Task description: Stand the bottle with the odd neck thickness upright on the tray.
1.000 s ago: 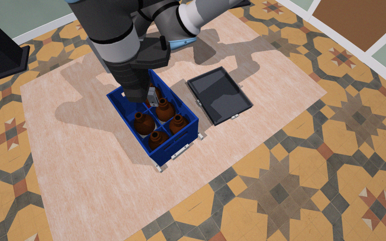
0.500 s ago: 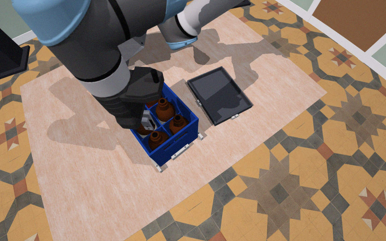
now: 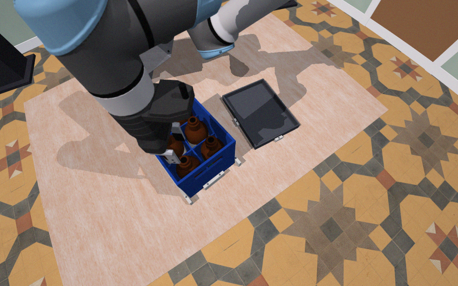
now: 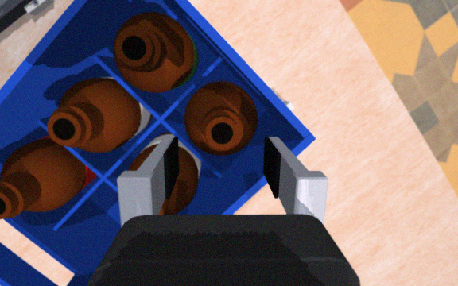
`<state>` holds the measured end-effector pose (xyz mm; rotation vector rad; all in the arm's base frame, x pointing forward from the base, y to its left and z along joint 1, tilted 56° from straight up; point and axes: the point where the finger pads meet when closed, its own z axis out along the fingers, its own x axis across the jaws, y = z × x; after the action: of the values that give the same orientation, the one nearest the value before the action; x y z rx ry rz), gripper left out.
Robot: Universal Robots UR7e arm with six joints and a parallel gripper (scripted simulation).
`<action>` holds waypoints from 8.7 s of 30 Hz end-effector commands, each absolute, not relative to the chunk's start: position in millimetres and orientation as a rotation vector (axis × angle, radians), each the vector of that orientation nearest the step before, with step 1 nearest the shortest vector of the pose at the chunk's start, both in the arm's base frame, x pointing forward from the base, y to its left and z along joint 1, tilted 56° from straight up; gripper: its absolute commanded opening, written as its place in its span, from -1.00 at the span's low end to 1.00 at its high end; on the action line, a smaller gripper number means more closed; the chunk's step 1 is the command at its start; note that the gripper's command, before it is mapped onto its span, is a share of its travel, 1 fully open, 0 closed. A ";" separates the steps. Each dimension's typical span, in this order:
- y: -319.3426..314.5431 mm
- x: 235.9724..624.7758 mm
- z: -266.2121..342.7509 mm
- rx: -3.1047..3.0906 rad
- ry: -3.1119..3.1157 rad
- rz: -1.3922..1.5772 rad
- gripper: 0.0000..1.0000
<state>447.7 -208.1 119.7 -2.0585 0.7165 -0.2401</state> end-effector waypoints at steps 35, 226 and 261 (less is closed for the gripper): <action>-204.3 450.4 116.3 -2.059 0.717 -0.241 1.00; -152.1 483.2 74.1 -2.059 0.717 -0.241 -1.00; -152.1 483.2 74.1 -2.059 0.717 -0.241 -1.00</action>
<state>483.2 -151.5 73.9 -2.0588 0.7166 -0.2393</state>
